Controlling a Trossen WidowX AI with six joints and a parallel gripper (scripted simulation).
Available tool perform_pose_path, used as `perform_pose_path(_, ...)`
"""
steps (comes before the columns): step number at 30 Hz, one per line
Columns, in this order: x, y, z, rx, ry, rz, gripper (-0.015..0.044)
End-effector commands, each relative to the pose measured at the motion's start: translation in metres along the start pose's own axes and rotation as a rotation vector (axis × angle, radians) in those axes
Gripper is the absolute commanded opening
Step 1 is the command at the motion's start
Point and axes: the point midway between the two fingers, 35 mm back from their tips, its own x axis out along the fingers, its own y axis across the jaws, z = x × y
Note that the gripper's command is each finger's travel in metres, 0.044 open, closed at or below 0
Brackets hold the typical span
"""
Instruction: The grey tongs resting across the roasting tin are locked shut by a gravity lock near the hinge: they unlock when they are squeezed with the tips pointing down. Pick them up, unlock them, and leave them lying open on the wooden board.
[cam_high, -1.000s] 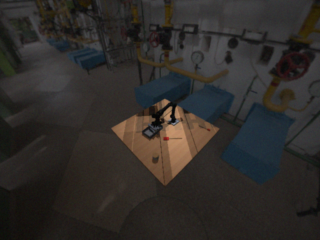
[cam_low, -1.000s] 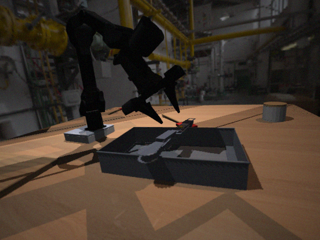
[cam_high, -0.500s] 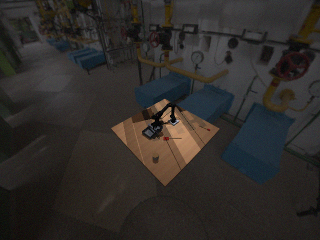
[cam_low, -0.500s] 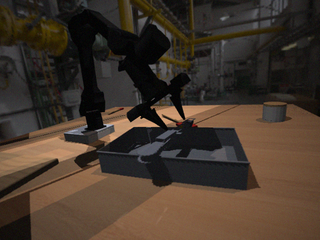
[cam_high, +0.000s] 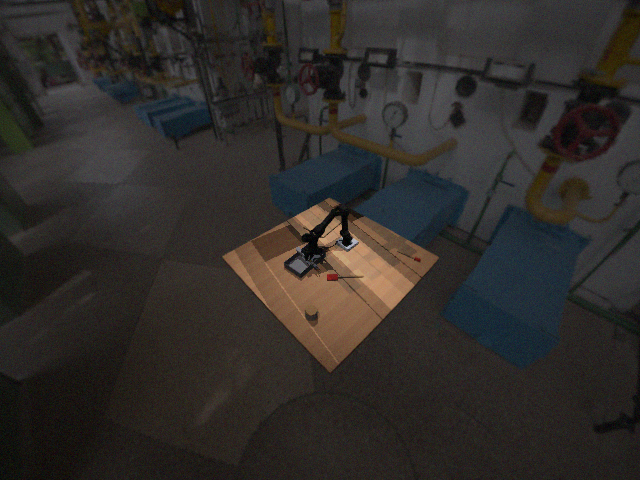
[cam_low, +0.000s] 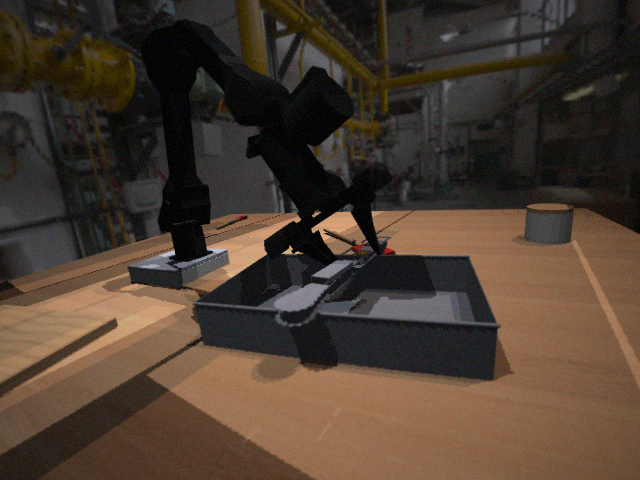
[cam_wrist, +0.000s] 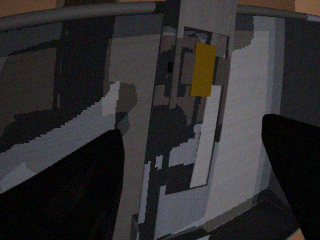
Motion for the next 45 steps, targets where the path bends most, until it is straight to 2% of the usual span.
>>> perform_pose_path(1, 0.008, 0.001, 0.0, 0.005, 0.004, 0.002, 0.026)
perform_pose_path(17, 0.031, 0.003, 0.001, 0.005, 0.004, 0.001, 0.026)
perform_pose_path(21, 0.027, 0.002, 0.001, 0.0, -0.001, 0.0, 0.0155)
perform_pose_path(38, 0.027, 0.002, 0.001, 0.0, -0.001, 0.0, 0.0042)
perform_pose_path(45, 0.021, -0.003, 0.001, 0.001, 0.0, 0.0, -0.0142)
